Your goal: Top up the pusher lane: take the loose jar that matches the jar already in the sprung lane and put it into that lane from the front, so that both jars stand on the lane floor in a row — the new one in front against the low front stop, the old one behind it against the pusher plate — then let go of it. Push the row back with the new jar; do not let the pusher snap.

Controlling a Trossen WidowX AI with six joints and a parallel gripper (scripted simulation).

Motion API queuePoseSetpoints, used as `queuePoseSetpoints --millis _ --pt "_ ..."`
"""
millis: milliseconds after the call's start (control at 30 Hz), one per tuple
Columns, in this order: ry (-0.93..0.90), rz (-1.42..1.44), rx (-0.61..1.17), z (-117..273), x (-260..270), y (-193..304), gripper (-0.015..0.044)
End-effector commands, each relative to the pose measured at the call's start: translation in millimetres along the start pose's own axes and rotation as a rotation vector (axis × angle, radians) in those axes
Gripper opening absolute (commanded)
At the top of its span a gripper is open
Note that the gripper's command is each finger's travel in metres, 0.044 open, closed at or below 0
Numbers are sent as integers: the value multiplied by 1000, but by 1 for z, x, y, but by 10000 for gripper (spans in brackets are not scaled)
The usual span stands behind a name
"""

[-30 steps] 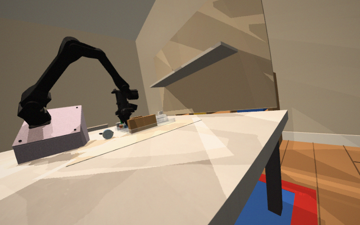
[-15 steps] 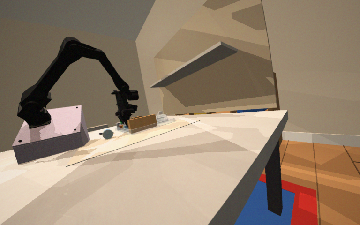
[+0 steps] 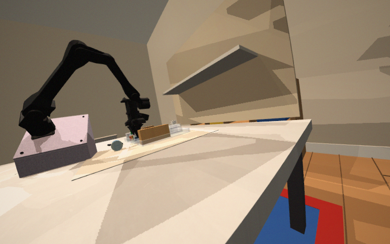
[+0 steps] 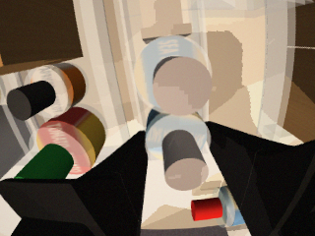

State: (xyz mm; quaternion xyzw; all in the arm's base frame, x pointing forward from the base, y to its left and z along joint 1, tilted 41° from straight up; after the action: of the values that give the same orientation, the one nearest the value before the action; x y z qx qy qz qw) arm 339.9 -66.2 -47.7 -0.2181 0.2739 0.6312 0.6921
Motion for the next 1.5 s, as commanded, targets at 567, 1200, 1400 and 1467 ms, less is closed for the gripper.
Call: queuePoseSetpoints --millis 567,1200,1400,1467 --pt "4 -10 -14 0 -1 0 0" --pt "4 -10 -14 0 -2 3 0" --pt "4 -10 -14 0 -2 4 0" --pt "4 -10 -14 0 -2 5 0"
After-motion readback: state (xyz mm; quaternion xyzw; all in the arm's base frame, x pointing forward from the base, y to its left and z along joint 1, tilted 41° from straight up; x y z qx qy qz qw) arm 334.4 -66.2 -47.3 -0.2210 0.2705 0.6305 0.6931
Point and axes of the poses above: the point midway between the two fingers, 35 mm back from their tips, its own z axis back along the fingers, its own x axis across the jaws, y = z × x, the point moved 3 cm from there along z, back along the fingers, and after that the axes turned 5 degrees about -z, right-handed, at the moved point
